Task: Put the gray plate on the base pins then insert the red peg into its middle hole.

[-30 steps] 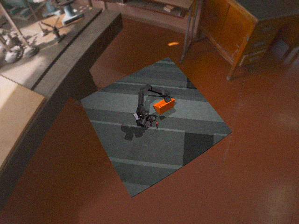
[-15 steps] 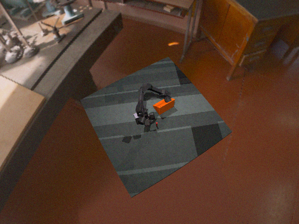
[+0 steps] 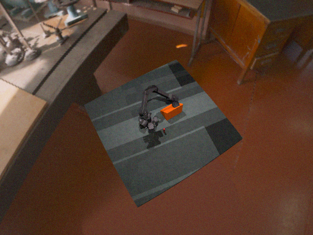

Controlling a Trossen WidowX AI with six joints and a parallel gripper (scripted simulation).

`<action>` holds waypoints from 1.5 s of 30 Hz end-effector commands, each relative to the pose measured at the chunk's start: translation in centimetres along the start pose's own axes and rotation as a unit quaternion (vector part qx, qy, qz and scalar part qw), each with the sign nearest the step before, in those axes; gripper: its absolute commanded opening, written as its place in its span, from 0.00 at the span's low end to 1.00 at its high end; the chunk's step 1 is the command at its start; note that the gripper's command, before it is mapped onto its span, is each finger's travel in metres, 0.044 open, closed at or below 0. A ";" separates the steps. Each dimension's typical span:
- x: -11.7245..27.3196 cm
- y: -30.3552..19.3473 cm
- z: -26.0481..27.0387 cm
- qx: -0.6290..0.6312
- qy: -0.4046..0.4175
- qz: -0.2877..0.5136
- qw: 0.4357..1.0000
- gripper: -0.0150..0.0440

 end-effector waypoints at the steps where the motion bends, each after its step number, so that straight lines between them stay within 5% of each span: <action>1: -0.4 -0.9 -0.5 0.008 -0.002 0.000 1.000 0.25; 45: -5.2 -9.9 -3.9 0.059 -0.006 0.015 0.998 0.25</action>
Point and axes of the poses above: the point midway between the two fingers, 35 mm back from their tips, its own x axis back along the fingers, its own z axis across the jaws, y = z × x, the point moved 3 cm from there along x, back along the fingers, and after that the axes turned 15 degrees about -x, right-handed, at the moved point
